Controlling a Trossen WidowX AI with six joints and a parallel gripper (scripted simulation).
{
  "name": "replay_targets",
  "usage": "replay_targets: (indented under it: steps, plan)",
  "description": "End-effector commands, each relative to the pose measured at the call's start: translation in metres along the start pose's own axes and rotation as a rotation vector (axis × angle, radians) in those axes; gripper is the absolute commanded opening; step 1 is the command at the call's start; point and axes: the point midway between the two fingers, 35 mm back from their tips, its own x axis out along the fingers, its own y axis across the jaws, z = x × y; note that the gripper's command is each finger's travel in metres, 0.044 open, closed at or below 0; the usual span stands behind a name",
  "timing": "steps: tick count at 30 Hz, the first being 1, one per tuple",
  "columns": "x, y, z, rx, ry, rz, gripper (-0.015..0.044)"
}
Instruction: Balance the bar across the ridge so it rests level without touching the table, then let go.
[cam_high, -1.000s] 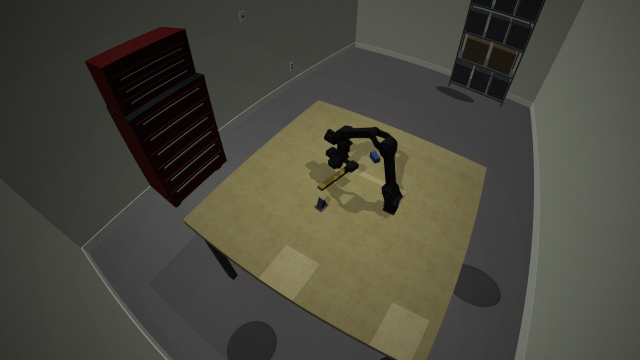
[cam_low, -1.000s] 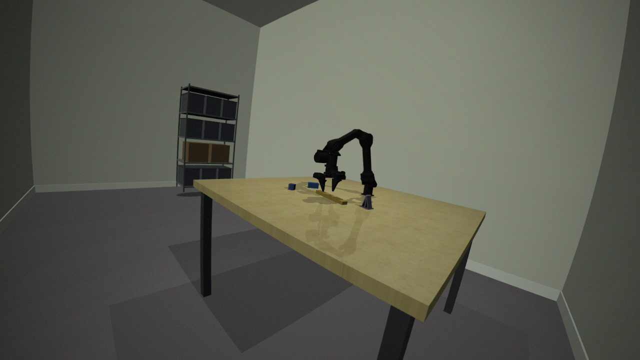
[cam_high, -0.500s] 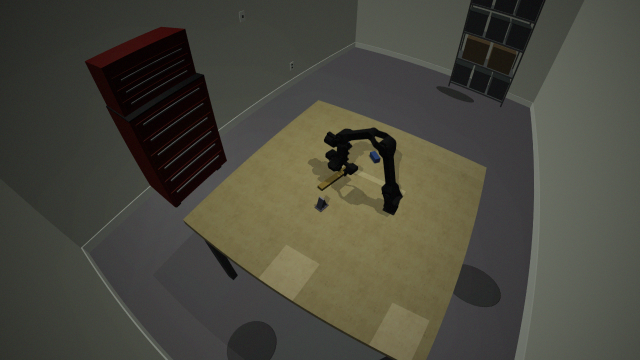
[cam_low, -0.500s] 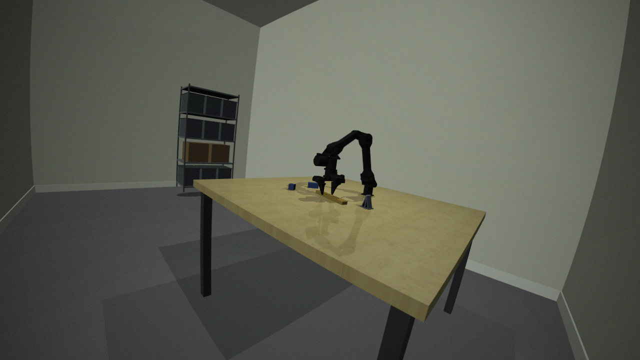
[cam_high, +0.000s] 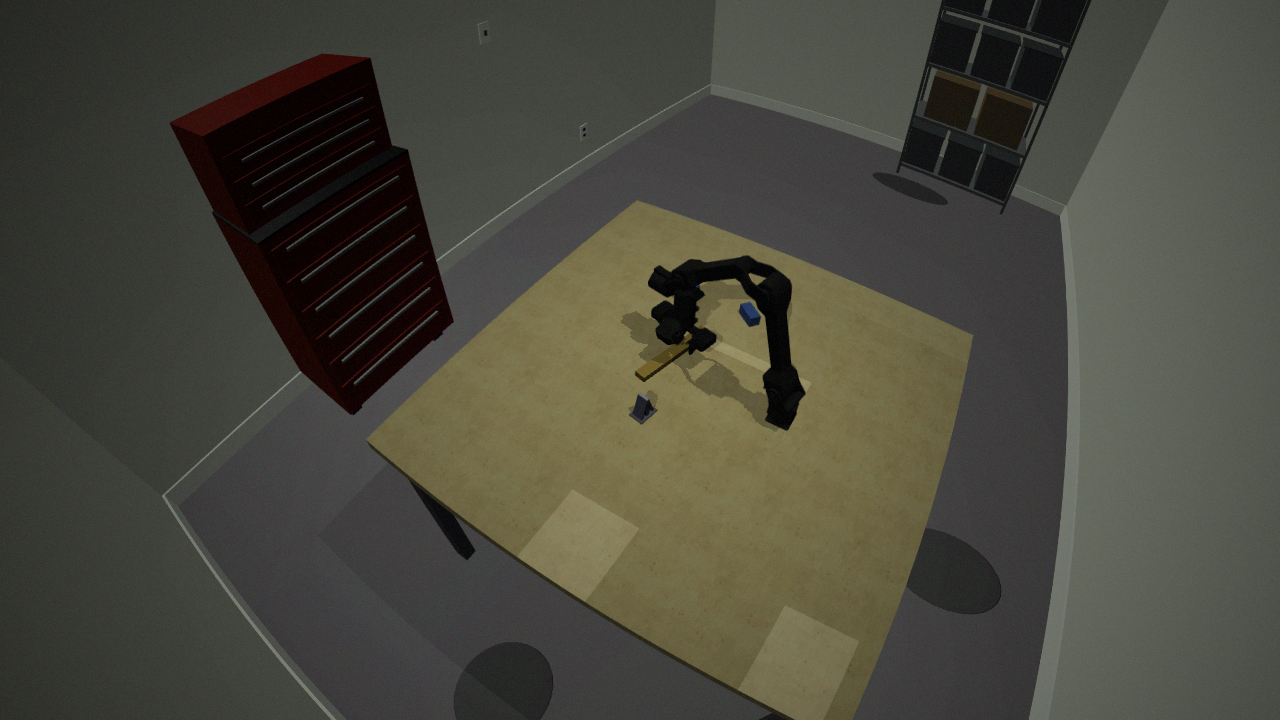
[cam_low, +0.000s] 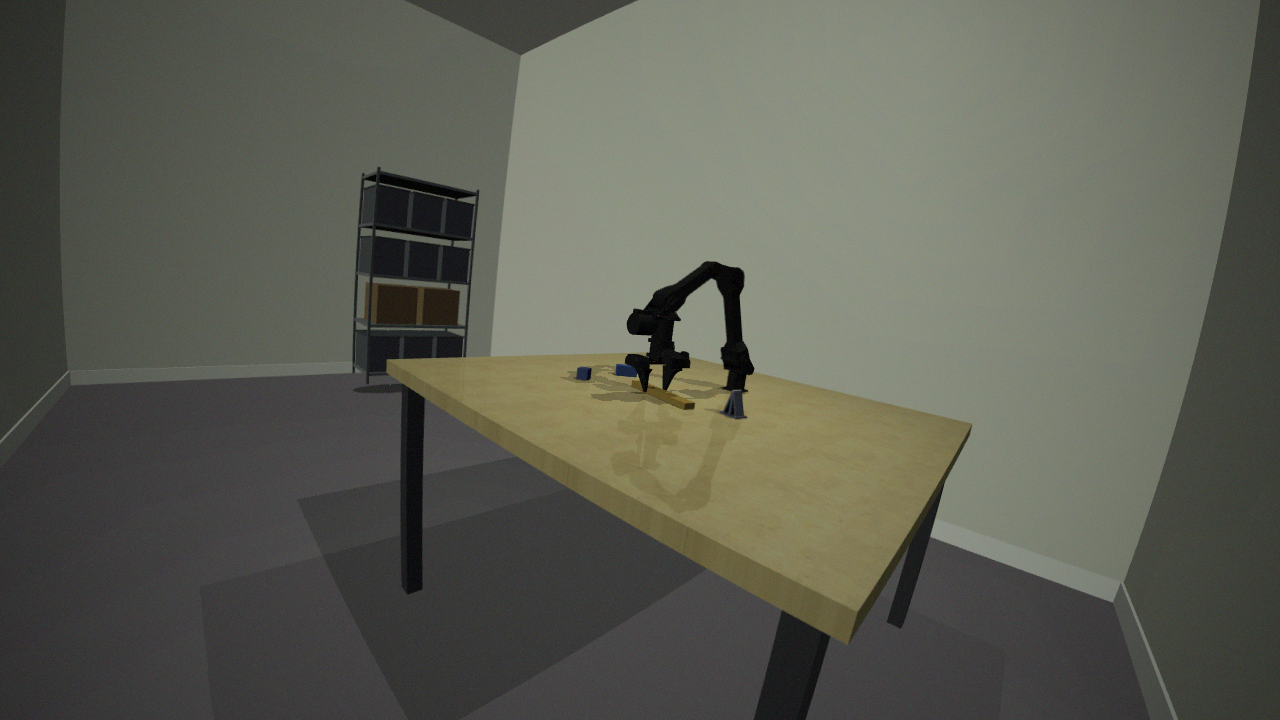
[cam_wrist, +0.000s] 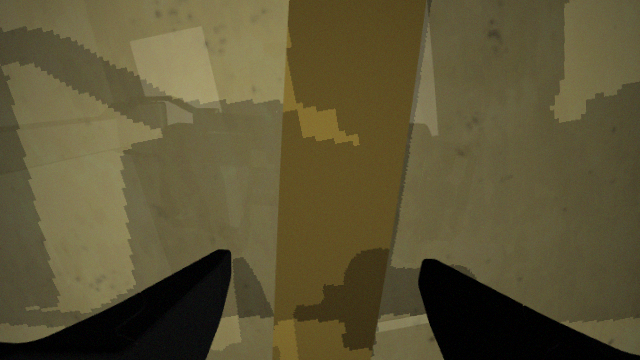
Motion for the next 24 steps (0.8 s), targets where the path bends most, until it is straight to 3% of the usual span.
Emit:
replay_targets:
  steps: [1, 6, 13, 17, 24]
  plan:
    - [0.0, 0.0, 0.0, 0.0, 0.0, 0.0, 0.0289]
    - [0.0, 0.0, 0.0, 0.0, 0.0, 0.0, 0.0157]
    - [0.0, 0.0, 0.0, 0.0, 0.0, 0.0, 0.0111]
    - [-0.006, -0.001, 0.0, 0.0, 0.0, 0.0, 0.0006]
    - [-0.024, -0.004, 0.0, 0.001, 0.001, -0.001, 0.0]
